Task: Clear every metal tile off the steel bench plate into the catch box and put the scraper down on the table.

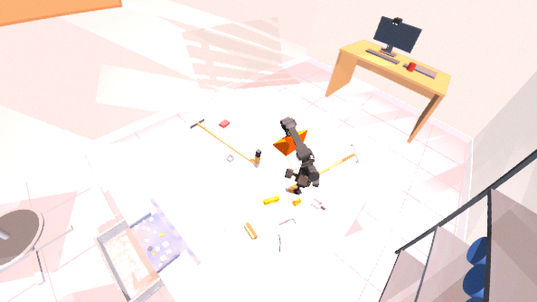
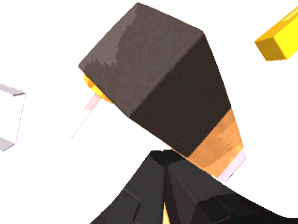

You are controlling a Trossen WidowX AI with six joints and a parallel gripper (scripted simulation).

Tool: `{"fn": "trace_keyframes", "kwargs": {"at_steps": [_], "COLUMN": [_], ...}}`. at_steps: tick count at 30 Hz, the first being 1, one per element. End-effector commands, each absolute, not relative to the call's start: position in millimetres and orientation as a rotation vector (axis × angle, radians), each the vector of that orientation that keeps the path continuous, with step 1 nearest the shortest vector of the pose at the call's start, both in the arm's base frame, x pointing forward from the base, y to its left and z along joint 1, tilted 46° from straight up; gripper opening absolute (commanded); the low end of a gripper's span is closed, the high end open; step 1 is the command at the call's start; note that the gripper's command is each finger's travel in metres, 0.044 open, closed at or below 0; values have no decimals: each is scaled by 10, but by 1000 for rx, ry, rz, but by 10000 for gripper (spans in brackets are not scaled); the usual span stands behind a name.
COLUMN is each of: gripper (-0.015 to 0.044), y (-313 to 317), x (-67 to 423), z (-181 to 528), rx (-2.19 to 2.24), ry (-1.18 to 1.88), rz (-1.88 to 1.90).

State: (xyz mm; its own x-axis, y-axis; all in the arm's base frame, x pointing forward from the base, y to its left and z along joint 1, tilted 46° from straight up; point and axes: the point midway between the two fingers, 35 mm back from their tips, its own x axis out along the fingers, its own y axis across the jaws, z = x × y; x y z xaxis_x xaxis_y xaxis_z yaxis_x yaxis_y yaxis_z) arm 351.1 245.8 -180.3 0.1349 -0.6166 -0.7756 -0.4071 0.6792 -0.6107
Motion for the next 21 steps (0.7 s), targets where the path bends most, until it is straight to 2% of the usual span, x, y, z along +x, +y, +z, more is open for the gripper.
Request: {"fn": "trace_keyframes", "kwargs": {"at_steps": [1, 9, 21], "gripper": [0, 0, 0], "y": [2596, 2584, 2302], "x": [3536, 3574, 3870], "z": [-1684, -1614, -1143], "rx": [-859, -867, -968], "ry": [1464, 1467, 1503], "rz": [-190, -180, -88]}}
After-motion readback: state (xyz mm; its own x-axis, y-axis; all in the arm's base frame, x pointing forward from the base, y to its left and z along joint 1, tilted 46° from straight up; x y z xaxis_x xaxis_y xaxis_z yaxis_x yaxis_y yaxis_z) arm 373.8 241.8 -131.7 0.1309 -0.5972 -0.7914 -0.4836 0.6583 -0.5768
